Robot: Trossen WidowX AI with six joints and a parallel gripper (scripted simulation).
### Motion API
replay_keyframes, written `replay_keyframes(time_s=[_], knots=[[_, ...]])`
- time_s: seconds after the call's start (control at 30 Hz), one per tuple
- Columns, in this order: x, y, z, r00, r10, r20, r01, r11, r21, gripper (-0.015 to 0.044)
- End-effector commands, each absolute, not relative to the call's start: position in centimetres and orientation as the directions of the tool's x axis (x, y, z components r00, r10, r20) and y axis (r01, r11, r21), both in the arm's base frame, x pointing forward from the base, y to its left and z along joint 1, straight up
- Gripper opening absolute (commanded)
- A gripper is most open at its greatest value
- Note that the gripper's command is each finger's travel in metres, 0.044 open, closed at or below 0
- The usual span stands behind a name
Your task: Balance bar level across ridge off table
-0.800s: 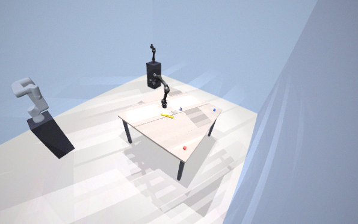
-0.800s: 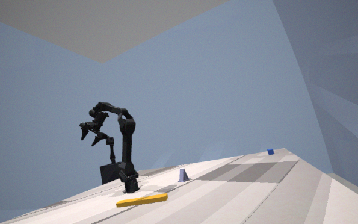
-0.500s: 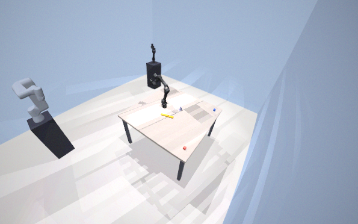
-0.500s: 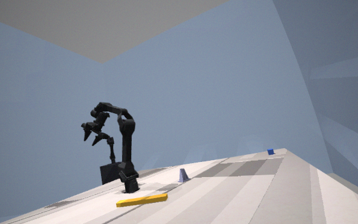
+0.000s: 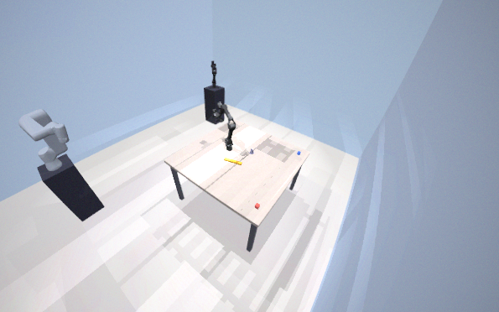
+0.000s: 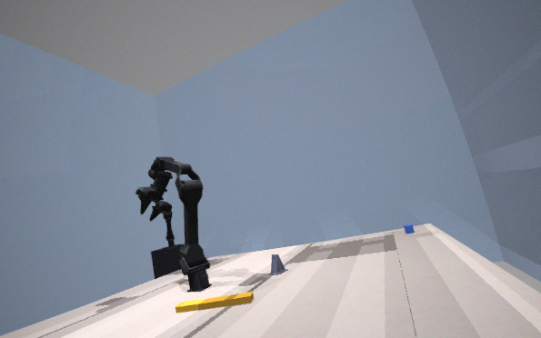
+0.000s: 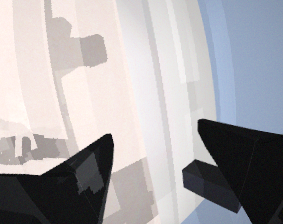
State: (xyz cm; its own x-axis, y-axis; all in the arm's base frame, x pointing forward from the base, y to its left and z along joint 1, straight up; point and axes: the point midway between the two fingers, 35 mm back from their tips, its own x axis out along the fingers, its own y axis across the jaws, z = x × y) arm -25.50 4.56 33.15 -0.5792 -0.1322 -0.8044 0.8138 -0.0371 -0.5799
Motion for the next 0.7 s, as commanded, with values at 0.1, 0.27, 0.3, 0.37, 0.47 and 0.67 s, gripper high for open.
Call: replay_keyframes(time_s=[0.1,0.27,0.3,0.37,0.47,0.67], knots=[[-25.0,6.8,32.9,-0.609,-0.076,-0.789,0.792,-0.107,-0.601,0.0315],[-24.4,8.8,32.4,-0.603,-0.028,-0.797,0.787,-0.185,-0.589,0.0315],[-24.3,9.2,32.3,-0.601,-0.019,-0.799,0.785,-0.201,-0.586,0.0315],[-24.0,10.0,32.1,-0.597,0.0,-0.802,0.78,-0.232,-0.581,0.0315],[-23.6,11.1,31.9,-0.59,0.027,-0.807,0.771,-0.279,-0.573,0.0315],[-22.5,13.3,31.3,-0.573,0.081,-0.815,0.741,-0.373,-0.558,0.0315]])
